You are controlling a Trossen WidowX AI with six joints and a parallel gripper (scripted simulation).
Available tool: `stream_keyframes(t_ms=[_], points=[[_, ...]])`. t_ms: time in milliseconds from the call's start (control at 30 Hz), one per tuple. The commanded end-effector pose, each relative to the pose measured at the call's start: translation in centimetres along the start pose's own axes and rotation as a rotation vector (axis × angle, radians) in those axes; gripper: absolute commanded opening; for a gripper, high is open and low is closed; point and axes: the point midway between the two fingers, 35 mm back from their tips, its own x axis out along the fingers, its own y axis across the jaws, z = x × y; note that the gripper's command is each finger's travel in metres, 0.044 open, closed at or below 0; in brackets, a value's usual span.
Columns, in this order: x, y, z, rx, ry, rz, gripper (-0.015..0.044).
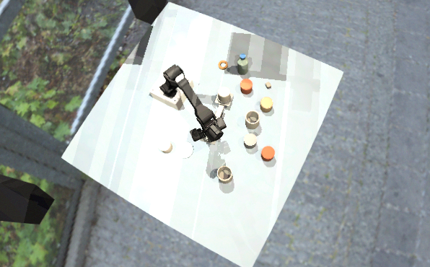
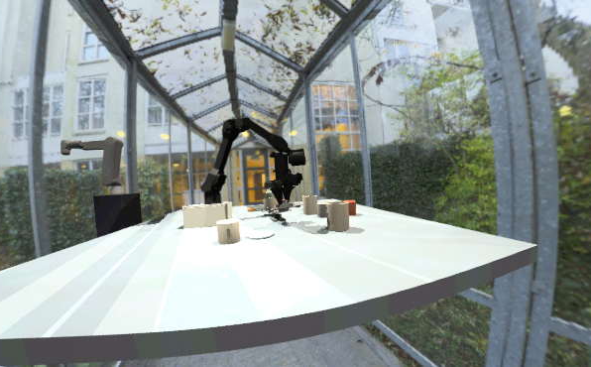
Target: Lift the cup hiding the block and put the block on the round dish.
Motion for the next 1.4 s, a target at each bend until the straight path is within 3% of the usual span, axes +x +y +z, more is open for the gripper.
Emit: stream_keyframes(t_ms=[0, 100, 333, 467, 933, 1133, 1367], points=[[0.7, 0.0, -0.3, 0.007, 0.014, 0.0, 0.0234], [0.7, 0.0, -0.3, 0.007, 0.014, 0.0, 0.0155], [0.7, 0.0, -0.3, 0.007, 0.014, 0.0, 0.0108], [-0.2, 0.0, -0.1, 0.007, 0.014, 0.0, 0.0003], [-8.7, 0.0, -0.1, 0.007, 0.014, -0.001, 0.0], [-8.4, -0.7, 0.1, 0.007, 0.013, -0.001, 0.0], [-4.3, -7.4, 1.2, 0.007, 0.011, -0.008, 0.0]])
